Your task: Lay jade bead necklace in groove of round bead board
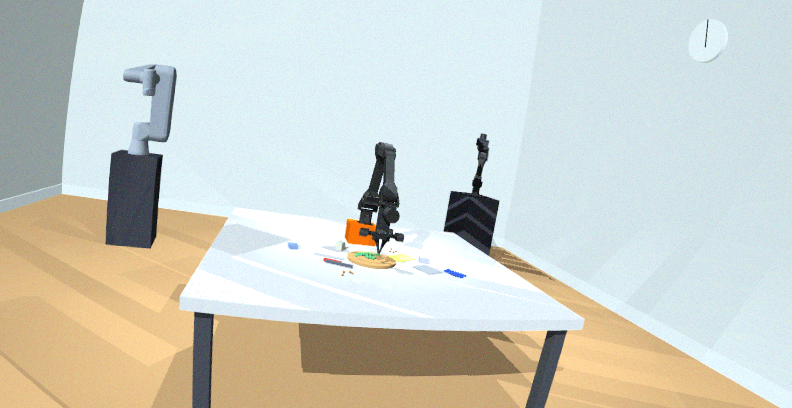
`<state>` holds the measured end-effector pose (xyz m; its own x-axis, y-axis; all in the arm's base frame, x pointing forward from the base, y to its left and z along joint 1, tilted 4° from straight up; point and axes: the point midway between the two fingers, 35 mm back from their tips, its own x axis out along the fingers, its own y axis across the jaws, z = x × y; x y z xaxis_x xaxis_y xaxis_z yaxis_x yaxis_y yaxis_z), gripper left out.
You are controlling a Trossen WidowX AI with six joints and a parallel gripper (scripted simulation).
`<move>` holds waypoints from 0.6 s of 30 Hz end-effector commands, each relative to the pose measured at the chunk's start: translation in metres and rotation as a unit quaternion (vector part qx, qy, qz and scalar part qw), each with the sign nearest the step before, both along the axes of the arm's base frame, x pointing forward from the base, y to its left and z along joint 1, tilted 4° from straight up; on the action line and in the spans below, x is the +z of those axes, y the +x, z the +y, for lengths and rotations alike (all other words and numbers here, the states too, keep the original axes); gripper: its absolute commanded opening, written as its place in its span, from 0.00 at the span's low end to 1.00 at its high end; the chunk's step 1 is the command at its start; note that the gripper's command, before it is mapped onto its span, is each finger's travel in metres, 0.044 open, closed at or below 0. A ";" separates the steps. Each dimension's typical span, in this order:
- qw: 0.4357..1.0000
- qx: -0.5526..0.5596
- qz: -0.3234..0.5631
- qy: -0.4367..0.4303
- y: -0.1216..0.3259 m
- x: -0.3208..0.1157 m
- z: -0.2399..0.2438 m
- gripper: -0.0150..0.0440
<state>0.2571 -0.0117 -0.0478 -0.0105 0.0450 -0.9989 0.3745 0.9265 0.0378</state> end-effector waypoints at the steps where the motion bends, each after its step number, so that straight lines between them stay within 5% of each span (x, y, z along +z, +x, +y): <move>1: 1.000 -0.002 0.008 0.000 -0.004 -0.003 0.000 0.25; 18: 1.000 -0.002 0.008 0.000 -0.004 -0.003 0.000 0.25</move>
<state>0.2563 -0.0116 -0.0483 -0.0132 0.0452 -0.9989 0.3747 0.9264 0.0369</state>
